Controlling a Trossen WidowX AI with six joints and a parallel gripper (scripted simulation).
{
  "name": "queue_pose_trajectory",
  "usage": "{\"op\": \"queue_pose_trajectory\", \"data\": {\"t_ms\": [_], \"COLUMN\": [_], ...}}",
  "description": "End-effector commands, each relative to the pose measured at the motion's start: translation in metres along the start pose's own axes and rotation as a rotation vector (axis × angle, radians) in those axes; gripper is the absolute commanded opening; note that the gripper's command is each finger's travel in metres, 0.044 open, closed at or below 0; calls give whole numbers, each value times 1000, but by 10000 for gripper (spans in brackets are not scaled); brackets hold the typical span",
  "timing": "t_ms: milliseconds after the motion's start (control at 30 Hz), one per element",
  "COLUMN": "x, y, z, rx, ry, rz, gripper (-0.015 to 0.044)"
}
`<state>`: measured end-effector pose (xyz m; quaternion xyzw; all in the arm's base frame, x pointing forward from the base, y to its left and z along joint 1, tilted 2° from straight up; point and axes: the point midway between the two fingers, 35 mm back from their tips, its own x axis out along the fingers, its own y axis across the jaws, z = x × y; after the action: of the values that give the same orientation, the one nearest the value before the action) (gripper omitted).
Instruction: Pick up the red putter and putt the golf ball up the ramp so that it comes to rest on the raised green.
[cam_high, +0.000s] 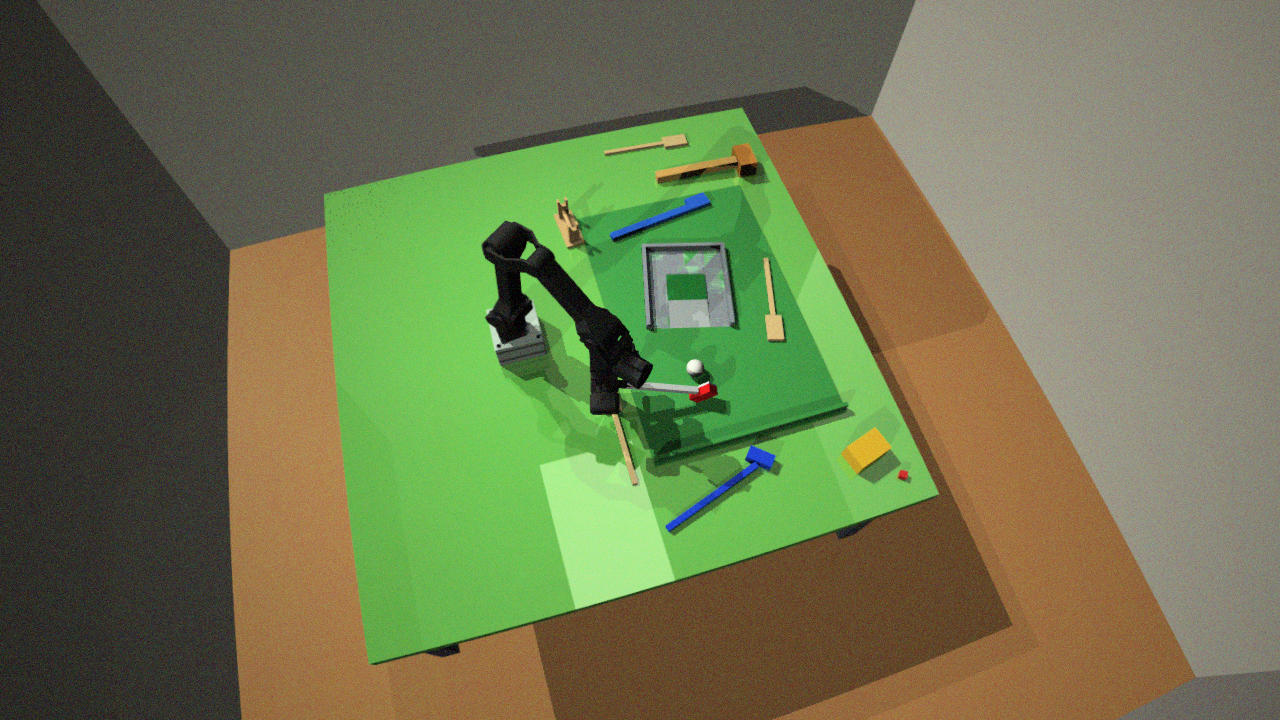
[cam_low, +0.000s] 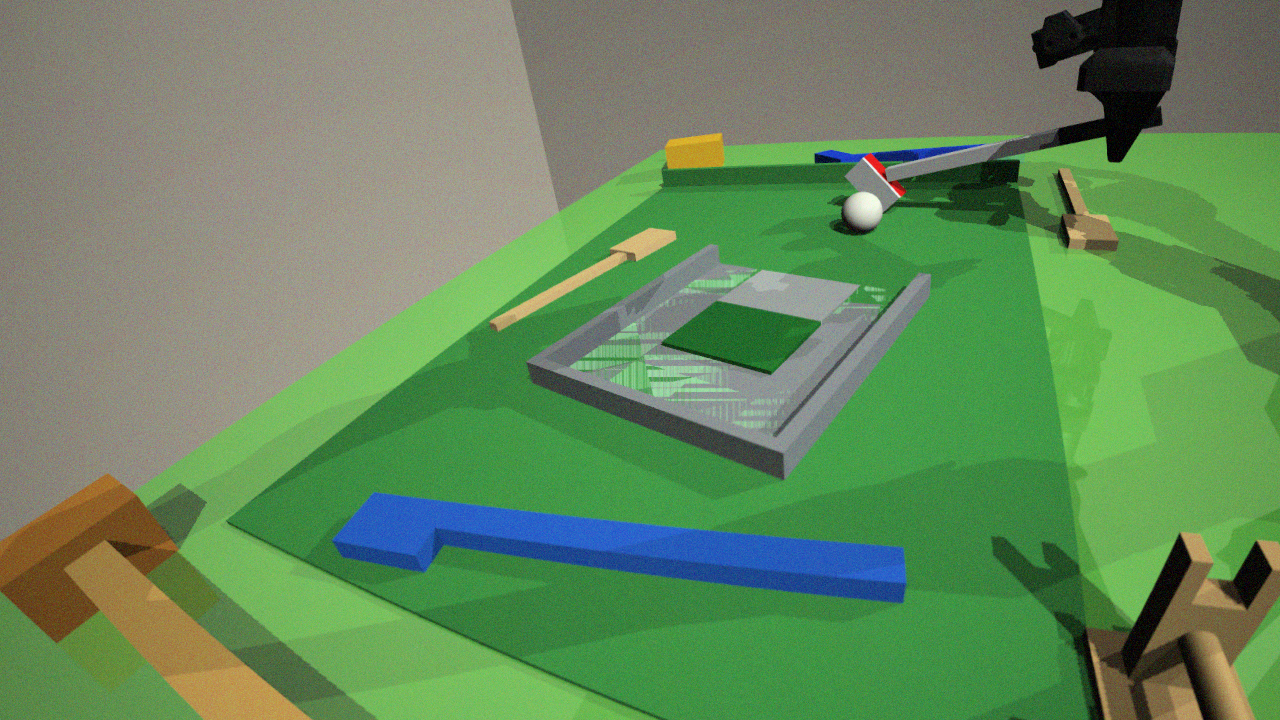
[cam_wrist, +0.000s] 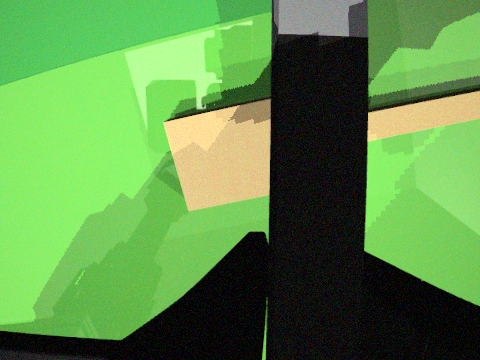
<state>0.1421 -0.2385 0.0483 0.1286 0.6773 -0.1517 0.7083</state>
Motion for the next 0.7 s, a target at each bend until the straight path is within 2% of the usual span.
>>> {"op": "queue_pose_trajectory", "data": {"t_ms": [0, 300, 667], "x": [-1, 0, 0], "y": [-11, 0, 123], "z": [1, 2, 3], "rx": [2, 4, 3], "ry": [-6, -2, -7], "rz": [-11, -5, 2], "gripper": [0, 0, 0]}}
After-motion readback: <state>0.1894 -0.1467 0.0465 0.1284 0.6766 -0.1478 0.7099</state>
